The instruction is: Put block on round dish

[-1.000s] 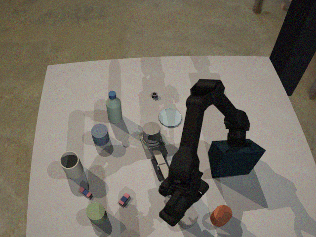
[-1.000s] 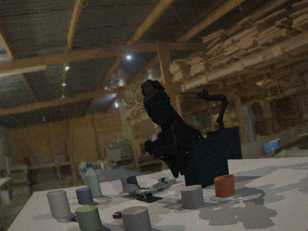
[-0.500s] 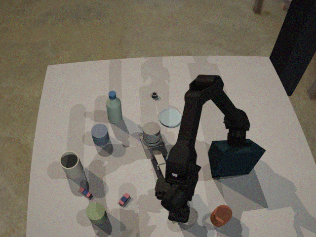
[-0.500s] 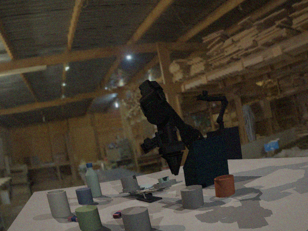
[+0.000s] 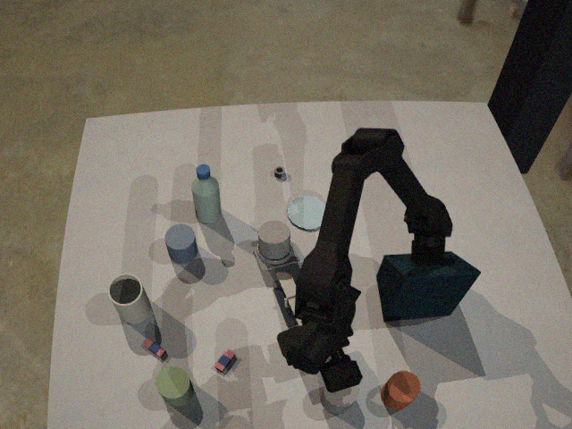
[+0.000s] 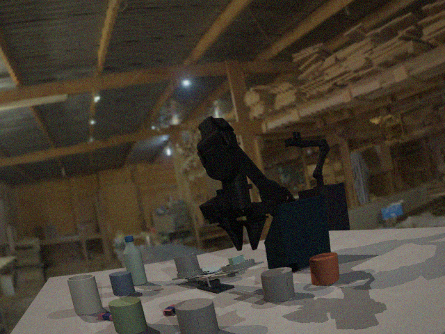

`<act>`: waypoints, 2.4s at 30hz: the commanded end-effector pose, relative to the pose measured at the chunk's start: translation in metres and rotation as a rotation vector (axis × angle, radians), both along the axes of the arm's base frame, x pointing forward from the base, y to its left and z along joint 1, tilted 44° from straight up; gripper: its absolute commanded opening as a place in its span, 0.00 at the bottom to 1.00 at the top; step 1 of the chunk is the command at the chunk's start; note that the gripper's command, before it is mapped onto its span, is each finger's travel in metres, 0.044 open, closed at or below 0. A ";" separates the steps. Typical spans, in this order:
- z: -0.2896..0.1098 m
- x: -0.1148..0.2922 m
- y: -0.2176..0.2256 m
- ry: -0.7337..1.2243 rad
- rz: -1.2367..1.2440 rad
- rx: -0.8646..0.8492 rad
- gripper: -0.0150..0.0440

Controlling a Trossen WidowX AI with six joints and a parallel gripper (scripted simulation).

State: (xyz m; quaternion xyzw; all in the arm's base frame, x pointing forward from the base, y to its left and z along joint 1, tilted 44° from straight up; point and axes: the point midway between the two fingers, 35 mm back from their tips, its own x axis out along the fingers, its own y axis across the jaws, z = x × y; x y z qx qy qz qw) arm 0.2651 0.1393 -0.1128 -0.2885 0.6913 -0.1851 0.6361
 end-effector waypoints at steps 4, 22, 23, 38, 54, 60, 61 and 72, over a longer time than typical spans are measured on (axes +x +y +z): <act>0.010 0.001 -0.007 0.158 0.192 -0.008 0.69; 0.031 0.003 -0.023 0.573 0.660 -0.014 0.69; 0.032 0.003 -0.023 0.596 0.686 -0.014 0.69; 0.046 0.003 -0.035 0.892 1.005 -0.010 0.69; 0.030 0.002 -0.050 0.892 1.004 -0.011 0.69; 0.022 0.002 -0.057 0.892 1.004 -0.011 0.69; 0.021 0.002 -0.058 0.892 1.004 -0.011 0.69; 0.009 0.001 -0.070 0.892 1.004 -0.012 0.69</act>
